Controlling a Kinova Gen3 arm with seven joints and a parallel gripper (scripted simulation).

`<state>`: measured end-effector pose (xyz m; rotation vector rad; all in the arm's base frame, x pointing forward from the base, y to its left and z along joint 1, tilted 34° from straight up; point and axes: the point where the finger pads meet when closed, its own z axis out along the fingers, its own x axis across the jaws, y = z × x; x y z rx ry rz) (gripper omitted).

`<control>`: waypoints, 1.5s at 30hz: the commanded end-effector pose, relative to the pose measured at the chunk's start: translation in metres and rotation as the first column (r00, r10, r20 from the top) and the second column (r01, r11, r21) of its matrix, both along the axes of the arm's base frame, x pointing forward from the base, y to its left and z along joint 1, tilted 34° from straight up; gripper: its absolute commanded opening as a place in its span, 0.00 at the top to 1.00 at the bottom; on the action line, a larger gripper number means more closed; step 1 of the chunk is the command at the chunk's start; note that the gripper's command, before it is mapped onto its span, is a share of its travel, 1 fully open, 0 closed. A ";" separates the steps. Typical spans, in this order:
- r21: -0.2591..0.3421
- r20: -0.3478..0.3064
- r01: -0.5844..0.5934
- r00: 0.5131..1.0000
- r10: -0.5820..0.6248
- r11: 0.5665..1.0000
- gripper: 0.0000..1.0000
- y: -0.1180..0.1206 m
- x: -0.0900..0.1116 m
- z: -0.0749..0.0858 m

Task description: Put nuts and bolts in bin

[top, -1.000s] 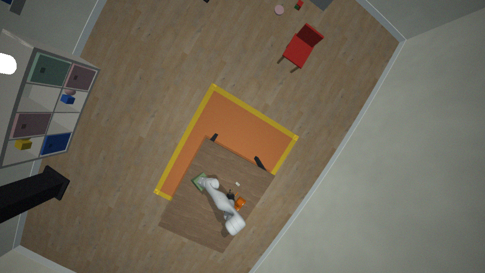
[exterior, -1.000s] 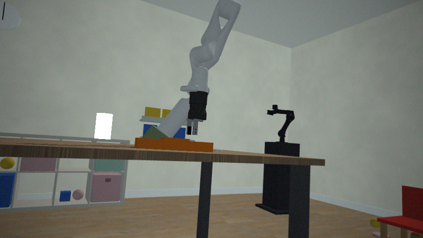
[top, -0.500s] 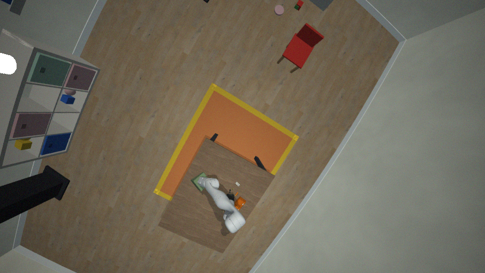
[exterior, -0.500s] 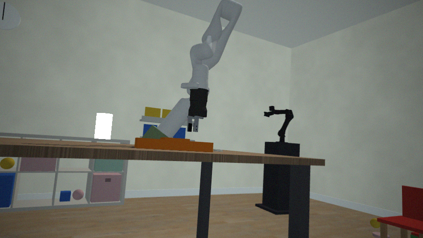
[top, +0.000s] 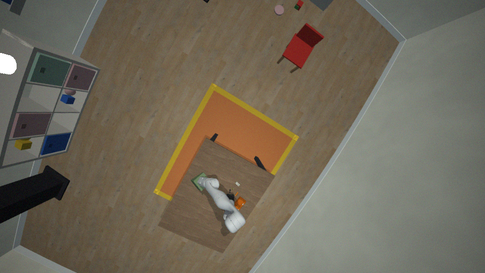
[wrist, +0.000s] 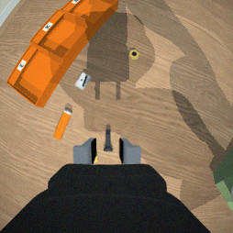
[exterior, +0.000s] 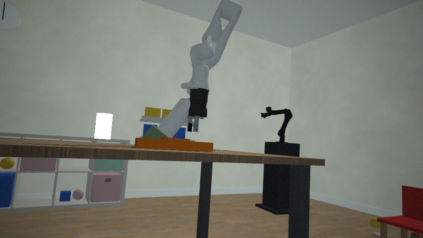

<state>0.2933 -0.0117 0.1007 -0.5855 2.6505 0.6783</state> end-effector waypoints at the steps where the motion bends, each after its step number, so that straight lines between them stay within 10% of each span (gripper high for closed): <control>1: -0.001 0.001 0.001 1.000 -0.001 1.000 0.38 0.000 0.000 0.000; 11: -0.001 0.001 0.001 1.000 -0.001 1.000 0.38 0.000 0.000 0.000; 28: -0.001 0.001 0.001 1.000 -0.001 1.000 0.38 0.034 0.009 -0.048; 45: -0.001 0.001 0.001 1.000 -0.001 1.000 0.38 0.032 0.012 -0.050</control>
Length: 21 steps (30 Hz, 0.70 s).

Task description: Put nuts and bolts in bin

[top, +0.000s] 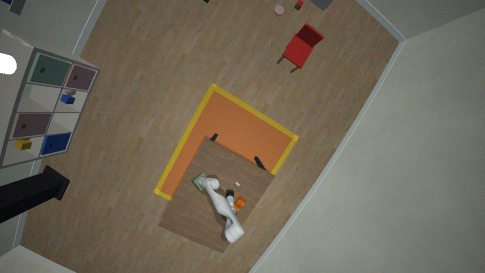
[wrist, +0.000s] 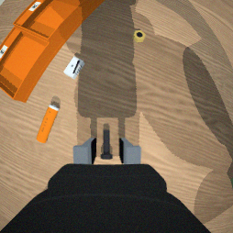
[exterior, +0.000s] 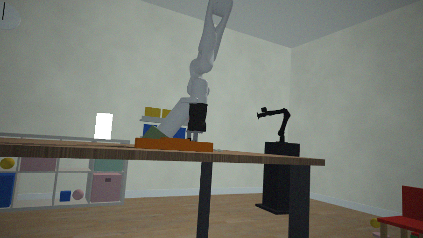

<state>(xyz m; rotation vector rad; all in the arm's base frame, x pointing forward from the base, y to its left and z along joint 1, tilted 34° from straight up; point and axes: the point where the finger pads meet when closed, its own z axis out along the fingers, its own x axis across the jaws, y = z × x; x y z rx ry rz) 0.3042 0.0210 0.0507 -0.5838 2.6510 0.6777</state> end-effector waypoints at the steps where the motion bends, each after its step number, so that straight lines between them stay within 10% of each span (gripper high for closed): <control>1: 0.000 0.001 -0.001 1.000 0.001 1.000 0.38 0.000 0.001 0.000; 21: 0.000 0.001 -0.001 1.000 0.001 1.000 0.38 0.006 0.004 -0.010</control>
